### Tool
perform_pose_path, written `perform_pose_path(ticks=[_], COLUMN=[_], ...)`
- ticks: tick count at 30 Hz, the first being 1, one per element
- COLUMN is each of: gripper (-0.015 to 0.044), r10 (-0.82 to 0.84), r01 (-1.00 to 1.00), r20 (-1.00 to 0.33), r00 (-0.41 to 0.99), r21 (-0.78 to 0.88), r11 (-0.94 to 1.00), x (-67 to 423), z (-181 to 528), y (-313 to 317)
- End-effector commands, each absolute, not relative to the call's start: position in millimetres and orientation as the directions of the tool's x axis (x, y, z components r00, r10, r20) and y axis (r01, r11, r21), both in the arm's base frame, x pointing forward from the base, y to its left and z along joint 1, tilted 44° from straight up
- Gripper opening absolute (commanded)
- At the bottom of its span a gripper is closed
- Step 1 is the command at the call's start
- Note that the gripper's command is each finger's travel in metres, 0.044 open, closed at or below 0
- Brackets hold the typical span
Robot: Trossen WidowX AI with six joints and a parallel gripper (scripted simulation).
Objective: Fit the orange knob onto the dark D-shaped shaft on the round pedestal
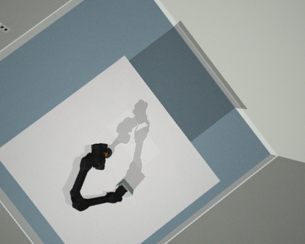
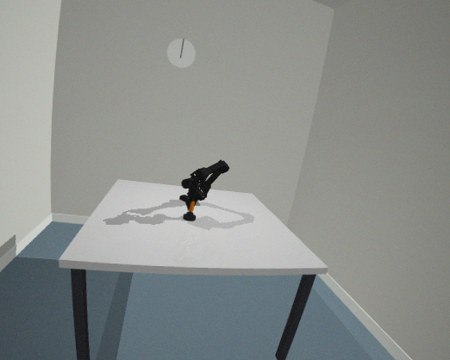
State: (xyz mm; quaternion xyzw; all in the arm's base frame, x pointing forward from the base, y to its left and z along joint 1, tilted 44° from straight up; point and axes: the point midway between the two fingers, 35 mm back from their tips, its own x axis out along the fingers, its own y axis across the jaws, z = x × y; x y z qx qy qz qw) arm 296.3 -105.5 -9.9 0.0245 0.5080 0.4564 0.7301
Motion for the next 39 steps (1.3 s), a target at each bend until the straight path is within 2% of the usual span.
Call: perform_pose_path(ticks=[1,39], gripper=[0.0,0.0], r10=[0.689,0.69], r01=[-0.645,-0.668], r20=[-0.721,-0.721], r00=[0.07,0.07], r21=[0.494,0.479], r11=[0.583,0.569], x=[297,297], z=[-11,-21], y=[-105,-94])
